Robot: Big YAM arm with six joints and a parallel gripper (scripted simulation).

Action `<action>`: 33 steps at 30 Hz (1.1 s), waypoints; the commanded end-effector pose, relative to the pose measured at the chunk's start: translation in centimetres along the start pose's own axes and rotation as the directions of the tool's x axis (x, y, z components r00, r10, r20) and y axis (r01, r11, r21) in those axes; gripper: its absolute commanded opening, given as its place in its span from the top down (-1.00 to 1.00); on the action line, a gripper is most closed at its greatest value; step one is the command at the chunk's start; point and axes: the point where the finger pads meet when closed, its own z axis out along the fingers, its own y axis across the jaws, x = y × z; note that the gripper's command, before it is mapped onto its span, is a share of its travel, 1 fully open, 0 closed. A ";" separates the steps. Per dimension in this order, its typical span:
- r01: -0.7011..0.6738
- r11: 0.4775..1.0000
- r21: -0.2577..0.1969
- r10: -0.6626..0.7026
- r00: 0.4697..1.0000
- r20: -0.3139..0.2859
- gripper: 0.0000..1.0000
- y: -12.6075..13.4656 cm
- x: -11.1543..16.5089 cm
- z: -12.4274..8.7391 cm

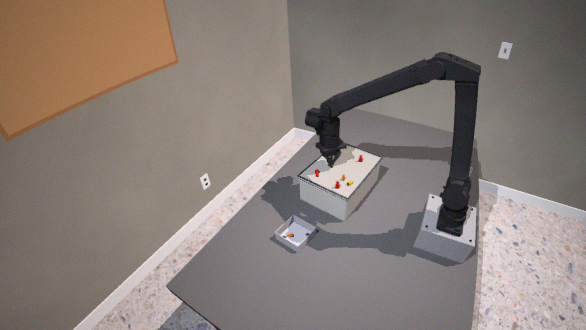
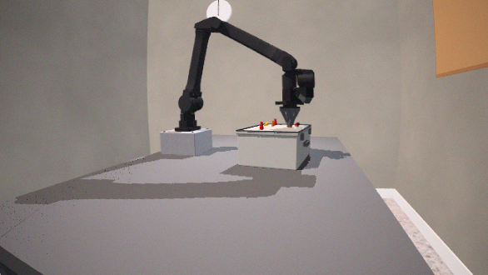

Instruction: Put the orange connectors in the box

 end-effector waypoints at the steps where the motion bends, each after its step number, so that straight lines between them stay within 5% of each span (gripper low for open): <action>1: 0.008 1.000 -0.012 -0.008 1.000 0.017 0.89 0.9 -0.1 -0.2; 33: 0.008 1.000 -0.017 -0.008 1.000 0.025 0.89 1.1 -0.4 -0.5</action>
